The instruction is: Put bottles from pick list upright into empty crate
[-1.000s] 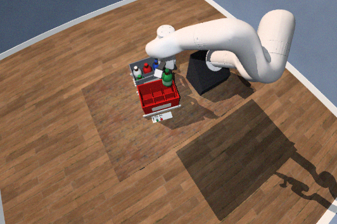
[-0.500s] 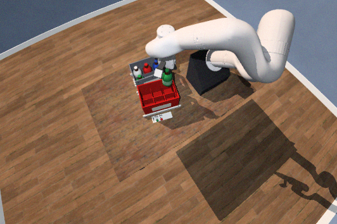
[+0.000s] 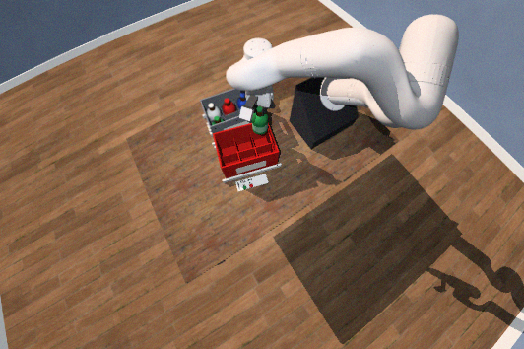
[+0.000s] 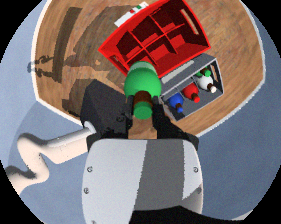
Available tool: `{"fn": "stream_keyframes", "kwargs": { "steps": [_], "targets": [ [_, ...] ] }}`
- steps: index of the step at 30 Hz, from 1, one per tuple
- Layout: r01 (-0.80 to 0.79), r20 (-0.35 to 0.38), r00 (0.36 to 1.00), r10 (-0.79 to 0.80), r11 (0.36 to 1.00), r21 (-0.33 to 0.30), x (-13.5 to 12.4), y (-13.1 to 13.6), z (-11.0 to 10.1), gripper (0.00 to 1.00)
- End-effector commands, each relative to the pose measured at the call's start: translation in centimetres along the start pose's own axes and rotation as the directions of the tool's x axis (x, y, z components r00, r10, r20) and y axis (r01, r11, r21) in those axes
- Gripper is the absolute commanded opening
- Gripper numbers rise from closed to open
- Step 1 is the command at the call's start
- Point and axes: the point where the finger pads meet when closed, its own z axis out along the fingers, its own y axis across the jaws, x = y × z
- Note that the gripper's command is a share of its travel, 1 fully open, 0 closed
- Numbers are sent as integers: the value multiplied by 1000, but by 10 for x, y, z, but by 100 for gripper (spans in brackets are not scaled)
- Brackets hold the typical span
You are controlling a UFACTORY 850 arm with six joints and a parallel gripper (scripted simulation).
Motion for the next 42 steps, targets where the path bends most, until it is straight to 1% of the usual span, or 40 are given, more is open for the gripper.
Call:
{"fn": "stream_keyframes", "kwargs": {
  "steps": [1,42],
  "targets": [
    [1,-1,1000,-1,1000,-2,0,1,1,0],
    [1,-1,1000,-1,1000,-2,0,1,38,0]
  ]
}}
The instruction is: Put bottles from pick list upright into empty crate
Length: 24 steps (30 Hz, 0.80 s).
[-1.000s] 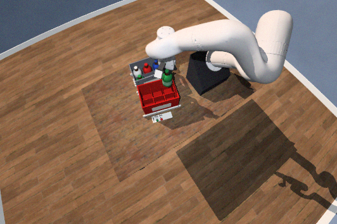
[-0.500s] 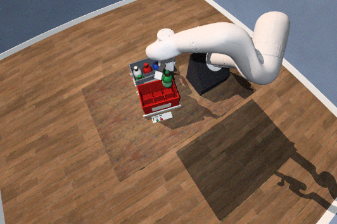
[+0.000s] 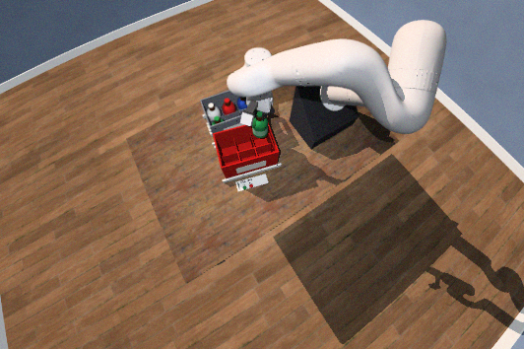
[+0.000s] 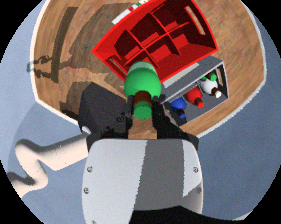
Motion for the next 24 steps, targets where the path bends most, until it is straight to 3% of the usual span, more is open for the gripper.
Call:
{"fn": "stream_keyframes", "kwargs": {
  "steps": [1,24],
  "targets": [
    [1,-1,1000,-1,1000,-2,0,1,4,0],
    [1,-1,1000,-1,1000,-2,0,1,23,0]
  ]
}}
